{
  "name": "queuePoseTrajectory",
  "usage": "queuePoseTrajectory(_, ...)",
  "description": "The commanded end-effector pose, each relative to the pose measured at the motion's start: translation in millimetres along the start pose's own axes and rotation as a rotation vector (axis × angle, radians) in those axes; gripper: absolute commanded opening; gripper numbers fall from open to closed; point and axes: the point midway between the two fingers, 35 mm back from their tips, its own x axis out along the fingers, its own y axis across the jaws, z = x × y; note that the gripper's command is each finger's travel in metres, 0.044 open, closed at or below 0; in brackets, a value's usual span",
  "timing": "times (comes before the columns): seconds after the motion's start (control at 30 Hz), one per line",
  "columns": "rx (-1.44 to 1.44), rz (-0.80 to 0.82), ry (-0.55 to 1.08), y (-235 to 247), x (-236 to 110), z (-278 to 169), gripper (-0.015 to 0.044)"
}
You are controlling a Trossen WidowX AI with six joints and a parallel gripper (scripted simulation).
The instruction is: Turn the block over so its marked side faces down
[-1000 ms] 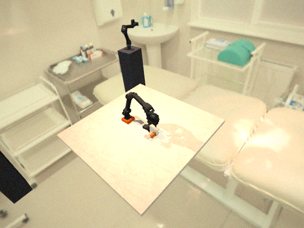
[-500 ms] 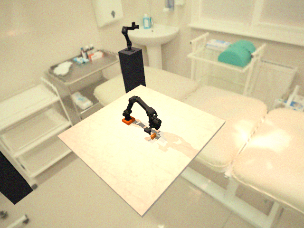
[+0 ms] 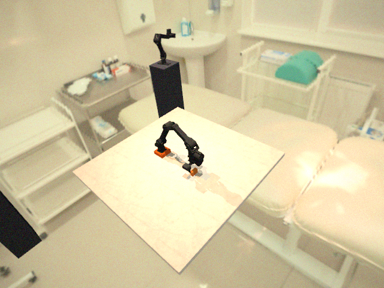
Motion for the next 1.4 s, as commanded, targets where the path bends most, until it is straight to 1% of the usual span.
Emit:
queuePoseTrajectory(0.0, -0.001, -0.003, 0.007, 0, 8, -2, 0.044)
queuePoseTrajectory(0.43, -0.001, -0.003, 0.007, -1, 27, -2, 0.044)
queuePoseTrajectory(0.63, -0.001, -0.003, 0.007, -1, 27, -2, 0.0282)
queuePoseTrajectory(1.33, -0.001, -0.003, 0.007, -1, 27, -2, 0.0142)
queuePoseTrajectory(1.37, -0.001, -0.003, 0.007, -1, 26, -2, 0.0116)
